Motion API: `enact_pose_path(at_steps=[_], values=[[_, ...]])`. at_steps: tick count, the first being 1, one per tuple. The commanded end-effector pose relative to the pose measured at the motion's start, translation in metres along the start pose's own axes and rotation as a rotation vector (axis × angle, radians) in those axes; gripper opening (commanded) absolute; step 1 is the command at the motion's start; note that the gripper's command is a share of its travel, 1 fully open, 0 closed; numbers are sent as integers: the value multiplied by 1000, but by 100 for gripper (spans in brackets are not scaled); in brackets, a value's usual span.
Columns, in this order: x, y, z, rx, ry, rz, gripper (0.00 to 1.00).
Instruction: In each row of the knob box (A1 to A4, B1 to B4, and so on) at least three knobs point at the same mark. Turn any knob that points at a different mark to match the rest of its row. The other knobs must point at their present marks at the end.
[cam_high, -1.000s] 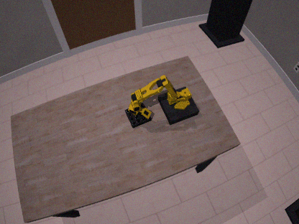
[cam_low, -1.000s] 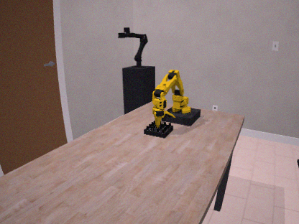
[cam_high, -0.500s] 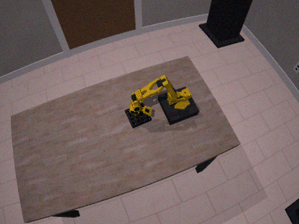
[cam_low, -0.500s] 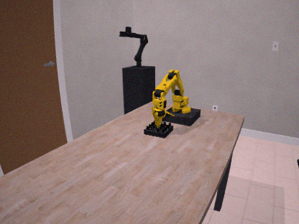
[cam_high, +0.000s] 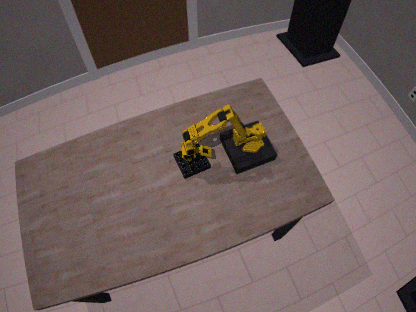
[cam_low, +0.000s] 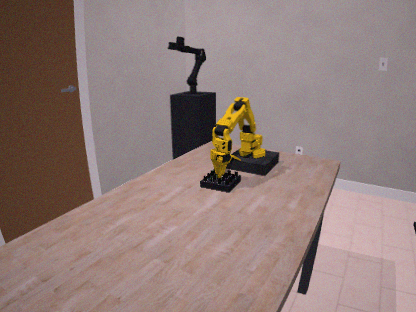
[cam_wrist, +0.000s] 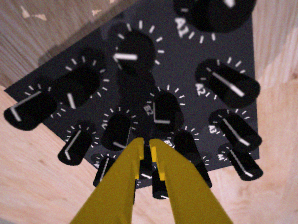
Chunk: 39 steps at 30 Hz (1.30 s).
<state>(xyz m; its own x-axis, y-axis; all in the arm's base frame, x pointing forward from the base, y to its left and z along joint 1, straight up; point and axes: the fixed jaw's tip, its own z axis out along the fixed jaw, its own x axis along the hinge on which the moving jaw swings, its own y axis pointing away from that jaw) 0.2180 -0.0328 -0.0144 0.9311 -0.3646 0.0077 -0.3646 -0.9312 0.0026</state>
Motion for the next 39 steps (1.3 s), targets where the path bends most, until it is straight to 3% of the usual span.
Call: enact_pose_path(at_steps=[1, 39], values=[[-2, -6, 3, 3, -6, -95, 1], [1, -7, 3, 5, -5, -688, 1]])
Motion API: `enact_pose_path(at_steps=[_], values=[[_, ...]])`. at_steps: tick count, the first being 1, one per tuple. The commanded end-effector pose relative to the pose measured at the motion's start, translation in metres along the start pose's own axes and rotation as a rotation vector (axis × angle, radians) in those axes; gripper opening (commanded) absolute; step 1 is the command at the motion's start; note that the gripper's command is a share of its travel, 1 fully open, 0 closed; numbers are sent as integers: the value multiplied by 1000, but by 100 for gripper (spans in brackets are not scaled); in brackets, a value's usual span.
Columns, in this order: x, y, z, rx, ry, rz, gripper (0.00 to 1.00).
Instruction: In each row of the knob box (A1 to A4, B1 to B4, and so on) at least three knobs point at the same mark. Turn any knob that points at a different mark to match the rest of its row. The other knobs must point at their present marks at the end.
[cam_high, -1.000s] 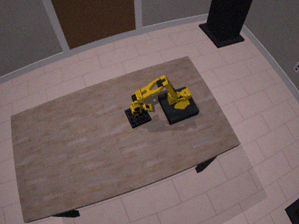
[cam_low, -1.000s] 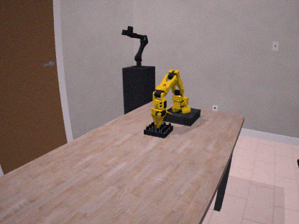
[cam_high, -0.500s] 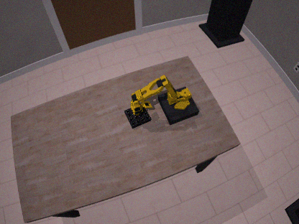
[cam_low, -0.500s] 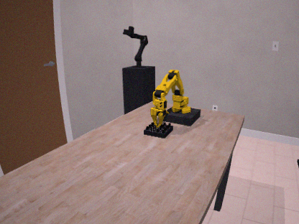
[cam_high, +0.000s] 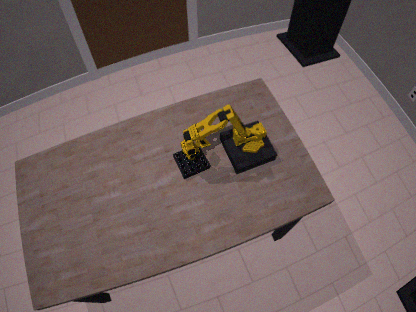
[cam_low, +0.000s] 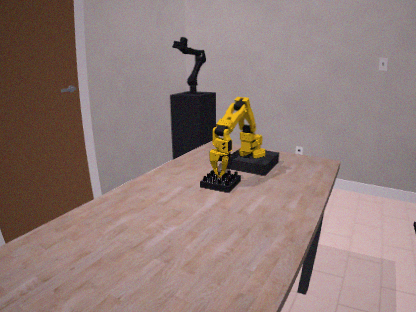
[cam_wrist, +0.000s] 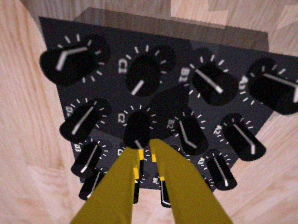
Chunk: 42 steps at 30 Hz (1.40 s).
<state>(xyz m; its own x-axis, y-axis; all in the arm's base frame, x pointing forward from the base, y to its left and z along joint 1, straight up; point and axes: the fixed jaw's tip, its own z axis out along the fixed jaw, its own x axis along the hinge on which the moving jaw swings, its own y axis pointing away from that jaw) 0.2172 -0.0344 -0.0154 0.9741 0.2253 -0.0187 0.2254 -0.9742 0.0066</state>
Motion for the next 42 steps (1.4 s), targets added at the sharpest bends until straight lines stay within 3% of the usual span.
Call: enact_pose_path(at_steps=[1, 42], values=[[6, -7, 1, 5, 20, -105, 1], [9, -8, 1, -1, 21, -704, 1]])
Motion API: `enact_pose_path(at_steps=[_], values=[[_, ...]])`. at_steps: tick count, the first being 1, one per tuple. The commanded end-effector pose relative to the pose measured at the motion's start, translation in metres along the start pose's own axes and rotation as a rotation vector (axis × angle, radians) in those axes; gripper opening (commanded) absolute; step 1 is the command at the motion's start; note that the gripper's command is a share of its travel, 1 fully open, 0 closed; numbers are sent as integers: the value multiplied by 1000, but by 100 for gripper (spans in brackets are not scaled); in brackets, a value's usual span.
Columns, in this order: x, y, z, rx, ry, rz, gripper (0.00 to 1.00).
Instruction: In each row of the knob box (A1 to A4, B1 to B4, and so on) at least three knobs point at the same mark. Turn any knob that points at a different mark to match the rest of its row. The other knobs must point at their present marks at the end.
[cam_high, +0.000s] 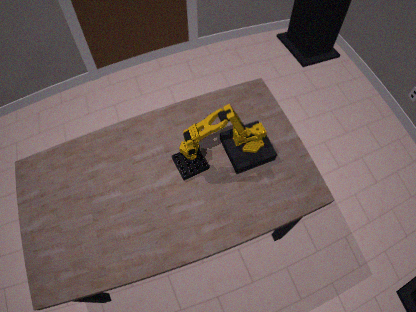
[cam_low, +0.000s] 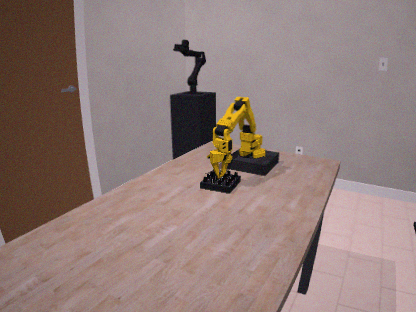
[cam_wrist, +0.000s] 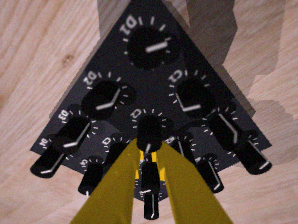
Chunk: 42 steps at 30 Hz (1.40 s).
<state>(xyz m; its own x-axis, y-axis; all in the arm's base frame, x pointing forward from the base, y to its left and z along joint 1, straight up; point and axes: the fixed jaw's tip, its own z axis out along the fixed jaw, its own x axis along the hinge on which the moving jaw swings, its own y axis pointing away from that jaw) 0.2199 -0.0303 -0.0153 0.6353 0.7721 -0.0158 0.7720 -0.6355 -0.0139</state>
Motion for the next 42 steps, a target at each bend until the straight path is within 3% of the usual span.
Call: enact_pose_path(at_steps=[1, 42], values=[[7, 0, 2, -15, 16, -55, 1], [11, 0, 1, -16, 16, -131, 2]])
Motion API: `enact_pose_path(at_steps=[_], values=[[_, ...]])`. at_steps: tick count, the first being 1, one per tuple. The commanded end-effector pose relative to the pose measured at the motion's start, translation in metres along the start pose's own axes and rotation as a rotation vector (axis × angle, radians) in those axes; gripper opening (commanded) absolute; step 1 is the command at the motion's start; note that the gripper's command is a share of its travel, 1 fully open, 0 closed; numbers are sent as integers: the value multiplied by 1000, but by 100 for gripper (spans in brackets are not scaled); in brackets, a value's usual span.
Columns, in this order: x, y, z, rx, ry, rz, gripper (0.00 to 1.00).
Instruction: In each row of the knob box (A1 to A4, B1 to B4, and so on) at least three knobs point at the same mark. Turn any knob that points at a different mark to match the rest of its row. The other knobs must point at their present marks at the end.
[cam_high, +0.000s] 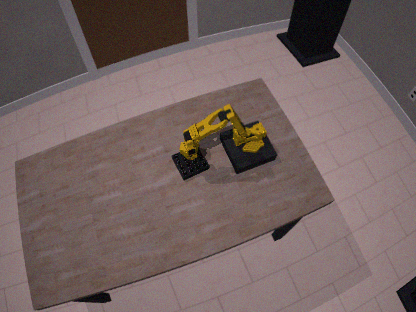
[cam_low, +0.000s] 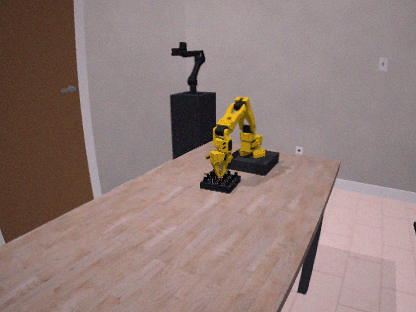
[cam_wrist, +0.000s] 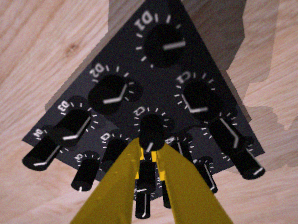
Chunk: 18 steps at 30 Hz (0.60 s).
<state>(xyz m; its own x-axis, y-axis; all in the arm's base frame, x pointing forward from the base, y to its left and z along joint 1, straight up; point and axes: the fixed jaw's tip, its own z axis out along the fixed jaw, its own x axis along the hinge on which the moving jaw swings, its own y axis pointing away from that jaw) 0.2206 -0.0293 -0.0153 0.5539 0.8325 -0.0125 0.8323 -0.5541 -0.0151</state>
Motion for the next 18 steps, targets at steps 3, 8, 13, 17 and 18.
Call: enact_pose_path(at_steps=[3, 8, 13, 17, 18], values=[[12, 1, 1, -16, 13, -29, 3], [16, 1, 1, -16, 13, -29, 5], [21, 1, 1, -16, 13, -29, 7], [24, 1, 1, -16, 13, -29, 8], [24, 1, 1, -16, 13, -29, 8]])
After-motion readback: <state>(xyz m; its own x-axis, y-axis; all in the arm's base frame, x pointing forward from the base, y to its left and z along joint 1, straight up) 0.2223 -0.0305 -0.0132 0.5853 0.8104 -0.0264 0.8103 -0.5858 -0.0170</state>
